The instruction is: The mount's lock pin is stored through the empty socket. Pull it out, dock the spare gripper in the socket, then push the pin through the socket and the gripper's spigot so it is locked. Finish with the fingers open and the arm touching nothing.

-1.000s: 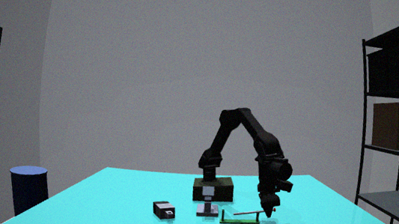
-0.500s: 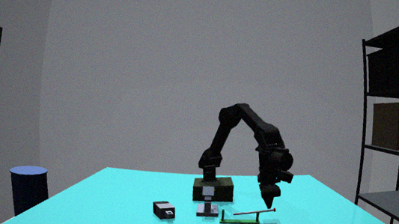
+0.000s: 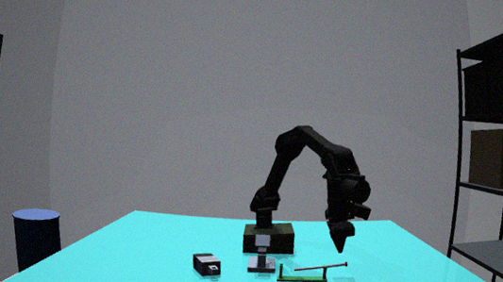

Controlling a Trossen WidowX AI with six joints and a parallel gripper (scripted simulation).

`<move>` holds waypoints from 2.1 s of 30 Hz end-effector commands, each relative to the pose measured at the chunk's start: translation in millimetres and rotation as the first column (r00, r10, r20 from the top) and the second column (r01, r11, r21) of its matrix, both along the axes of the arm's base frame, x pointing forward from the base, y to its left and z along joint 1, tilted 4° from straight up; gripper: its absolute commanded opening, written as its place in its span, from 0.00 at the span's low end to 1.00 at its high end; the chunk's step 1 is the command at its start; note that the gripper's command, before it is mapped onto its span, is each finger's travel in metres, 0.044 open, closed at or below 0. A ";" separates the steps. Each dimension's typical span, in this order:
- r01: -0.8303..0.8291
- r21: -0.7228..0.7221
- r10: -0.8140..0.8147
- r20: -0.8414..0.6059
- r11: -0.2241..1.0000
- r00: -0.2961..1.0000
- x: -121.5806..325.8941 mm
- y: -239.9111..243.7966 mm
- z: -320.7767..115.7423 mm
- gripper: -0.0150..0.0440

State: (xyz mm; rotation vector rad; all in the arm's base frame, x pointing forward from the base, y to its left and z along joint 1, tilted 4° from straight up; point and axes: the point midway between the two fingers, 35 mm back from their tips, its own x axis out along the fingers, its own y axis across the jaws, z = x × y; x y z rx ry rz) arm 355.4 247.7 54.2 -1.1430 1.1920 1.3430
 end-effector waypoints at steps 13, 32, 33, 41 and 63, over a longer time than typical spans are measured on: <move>-0.005 -0.011 0.006 0.125 1.000 0.992 8.5 -56.5 60.3 0.56; -0.005 -0.011 0.006 0.125 1.000 0.992 12.8 -57.7 -13.7 0.56; -0.005 -0.011 0.006 0.125 1.000 0.992 12.9 -57.7 -15.2 0.56; -0.005 -0.011 0.006 0.125 1.000 0.992 14.0 -58.6 -28.3 0.56; -0.005 -0.011 0.006 0.125 1.000 0.992 14.3 -62.5 -64.1 0.56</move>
